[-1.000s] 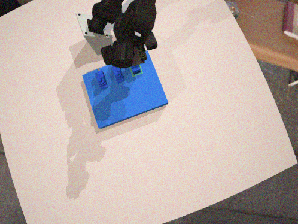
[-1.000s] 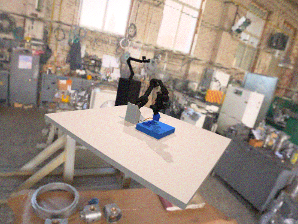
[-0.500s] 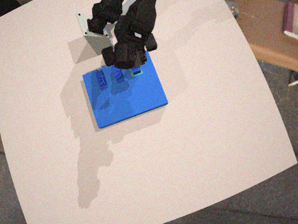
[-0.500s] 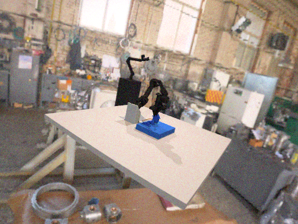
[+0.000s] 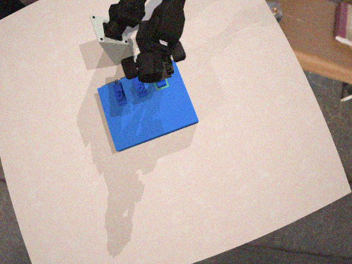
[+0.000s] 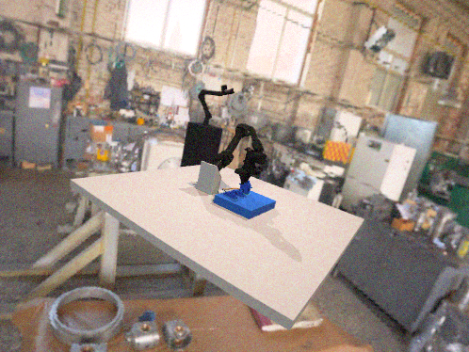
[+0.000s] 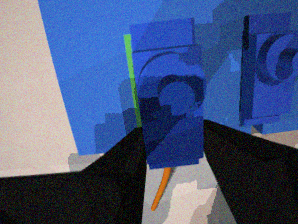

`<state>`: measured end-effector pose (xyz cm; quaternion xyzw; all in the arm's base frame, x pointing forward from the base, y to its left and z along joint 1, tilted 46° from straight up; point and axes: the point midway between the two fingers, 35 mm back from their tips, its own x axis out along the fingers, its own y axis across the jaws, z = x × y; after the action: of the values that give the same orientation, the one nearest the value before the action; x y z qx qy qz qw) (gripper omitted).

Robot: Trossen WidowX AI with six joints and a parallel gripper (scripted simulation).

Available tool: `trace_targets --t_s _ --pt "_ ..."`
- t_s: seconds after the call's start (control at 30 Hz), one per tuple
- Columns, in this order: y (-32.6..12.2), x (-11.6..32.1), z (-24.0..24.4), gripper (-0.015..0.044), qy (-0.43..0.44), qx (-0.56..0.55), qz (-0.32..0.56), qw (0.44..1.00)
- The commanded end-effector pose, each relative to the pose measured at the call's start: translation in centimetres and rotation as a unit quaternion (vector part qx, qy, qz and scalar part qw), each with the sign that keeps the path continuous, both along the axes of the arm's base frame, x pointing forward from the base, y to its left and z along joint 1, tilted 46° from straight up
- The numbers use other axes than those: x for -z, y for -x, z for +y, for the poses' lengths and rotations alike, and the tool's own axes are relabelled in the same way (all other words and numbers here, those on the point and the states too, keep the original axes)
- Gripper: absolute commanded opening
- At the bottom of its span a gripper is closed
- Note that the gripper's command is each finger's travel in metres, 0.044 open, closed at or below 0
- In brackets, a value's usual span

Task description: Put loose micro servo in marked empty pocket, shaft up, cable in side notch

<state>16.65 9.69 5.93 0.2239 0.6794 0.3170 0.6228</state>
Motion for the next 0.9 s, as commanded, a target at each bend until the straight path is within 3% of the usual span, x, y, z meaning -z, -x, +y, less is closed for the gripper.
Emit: trace_targets --t_s 0.0,0.87 --pt "0.0 0.3 0.3 0.0000 -0.001 0.003 0.000 1.000" --pt "0.3 1.9 1.9 0.0000 -0.002 0.003 0.000 1.000"
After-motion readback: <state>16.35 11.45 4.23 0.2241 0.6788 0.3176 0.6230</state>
